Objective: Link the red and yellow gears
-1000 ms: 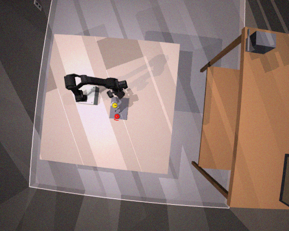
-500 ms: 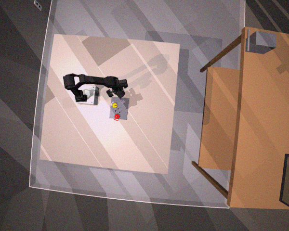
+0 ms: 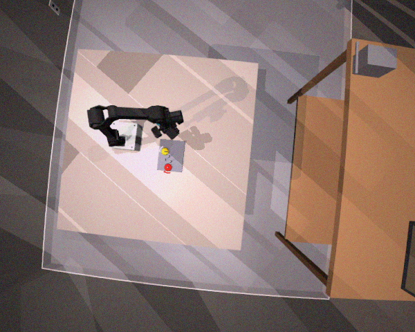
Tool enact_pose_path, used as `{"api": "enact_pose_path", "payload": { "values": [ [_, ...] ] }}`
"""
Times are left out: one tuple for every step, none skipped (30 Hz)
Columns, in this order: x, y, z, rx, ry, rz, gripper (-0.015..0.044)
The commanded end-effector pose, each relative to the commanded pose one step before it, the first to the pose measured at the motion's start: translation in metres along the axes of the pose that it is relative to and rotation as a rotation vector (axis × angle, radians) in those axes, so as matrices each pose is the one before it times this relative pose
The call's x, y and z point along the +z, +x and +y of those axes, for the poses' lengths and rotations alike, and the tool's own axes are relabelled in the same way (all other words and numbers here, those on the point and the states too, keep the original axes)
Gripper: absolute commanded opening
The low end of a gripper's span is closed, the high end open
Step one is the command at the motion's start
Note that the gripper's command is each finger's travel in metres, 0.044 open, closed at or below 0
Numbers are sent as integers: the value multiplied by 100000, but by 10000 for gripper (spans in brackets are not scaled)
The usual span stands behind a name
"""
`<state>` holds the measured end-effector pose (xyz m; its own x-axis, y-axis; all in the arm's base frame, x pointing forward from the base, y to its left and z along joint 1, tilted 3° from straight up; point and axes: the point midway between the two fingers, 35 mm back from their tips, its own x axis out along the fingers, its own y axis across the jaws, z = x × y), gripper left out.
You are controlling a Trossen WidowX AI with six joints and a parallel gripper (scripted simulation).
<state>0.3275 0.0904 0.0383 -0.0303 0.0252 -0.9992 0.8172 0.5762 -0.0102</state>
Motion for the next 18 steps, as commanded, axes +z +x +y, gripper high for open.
{"api": "enact_pose_path", "payload": {
  "values": [
    [-63,-1652,265,1549,505,-167,0],
    [-14,-279,11,1,0,0,0],
    [-15,-279,8,1,0,0,0],
    [-16,-280,5,1,0,0,0],
    [-17,-280,3,1,0,0,0],
    [-18,-280,0,0,0,1,0],
    [-19,-281,-3,0,0,1,0],
    [-20,-281,-5,0,0,1,0],
    [-21,-282,-8,0,0,1,0],
    [-22,-282,-11,-1,0,1,0],
    [-23,-282,-13,-1,0,1,0],
    [-24,-283,-16,-1,0,1,0],
    [-25,-283,-19,-1,0,1,0],
    [-26,-283,-21,-2,0,1,0],
    [-27,-283,-24,-2,0,1,0],
    [-28,-283,-27,-2,0,1,0],
    [-29,-284,-29,-2,0,1,0],
    [-30,-284,-32,-2,0,2,0]
  ]
}}
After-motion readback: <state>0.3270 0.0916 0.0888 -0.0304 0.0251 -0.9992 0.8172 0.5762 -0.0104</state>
